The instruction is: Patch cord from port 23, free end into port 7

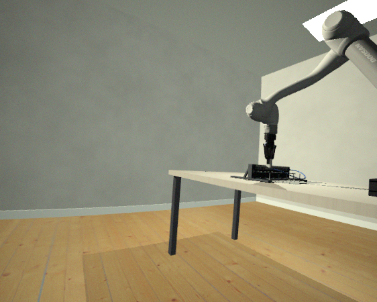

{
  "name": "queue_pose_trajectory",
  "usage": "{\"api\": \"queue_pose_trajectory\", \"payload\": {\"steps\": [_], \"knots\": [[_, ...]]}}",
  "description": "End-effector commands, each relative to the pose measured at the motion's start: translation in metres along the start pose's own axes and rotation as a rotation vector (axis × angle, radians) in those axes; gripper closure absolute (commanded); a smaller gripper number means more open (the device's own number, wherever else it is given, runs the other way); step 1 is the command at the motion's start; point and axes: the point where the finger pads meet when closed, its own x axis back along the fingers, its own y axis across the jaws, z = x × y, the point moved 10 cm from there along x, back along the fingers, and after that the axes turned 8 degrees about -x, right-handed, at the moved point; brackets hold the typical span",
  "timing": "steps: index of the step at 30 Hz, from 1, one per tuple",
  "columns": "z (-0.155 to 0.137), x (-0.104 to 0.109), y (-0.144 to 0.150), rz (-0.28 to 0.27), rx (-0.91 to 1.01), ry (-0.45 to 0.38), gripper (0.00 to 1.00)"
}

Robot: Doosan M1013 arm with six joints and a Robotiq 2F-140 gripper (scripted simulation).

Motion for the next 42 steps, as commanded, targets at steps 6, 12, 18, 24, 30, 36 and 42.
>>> {"api": "queue_pose_trajectory", "payload": {"steps": [6, 12, 18, 24, 30, 36, 42], "knots": [[-0.0014, 0.0002, 0.0002, 0.000, 0.000, 0.000, 1.00], [-0.0018, 0.0002, 0.0003, 0.000, 0.000, 0.000, 1.00], [-0.0019, 0.0002, 0.0003, 0.000, 0.000, 0.000, 1.00], [-0.0019, 0.0002, 0.0003, 0.000, 0.000, 0.000, 1.00], [-0.0025, 0.0002, 0.0004, 0.000, 0.000, 0.000, 1.00], [-0.0037, 0.0002, 0.0005, 0.000, 0.000, 0.000, 1.00], [-0.0038, 0.0002, 0.0005, 0.000, 0.000, 0.000, 1.00]]}}
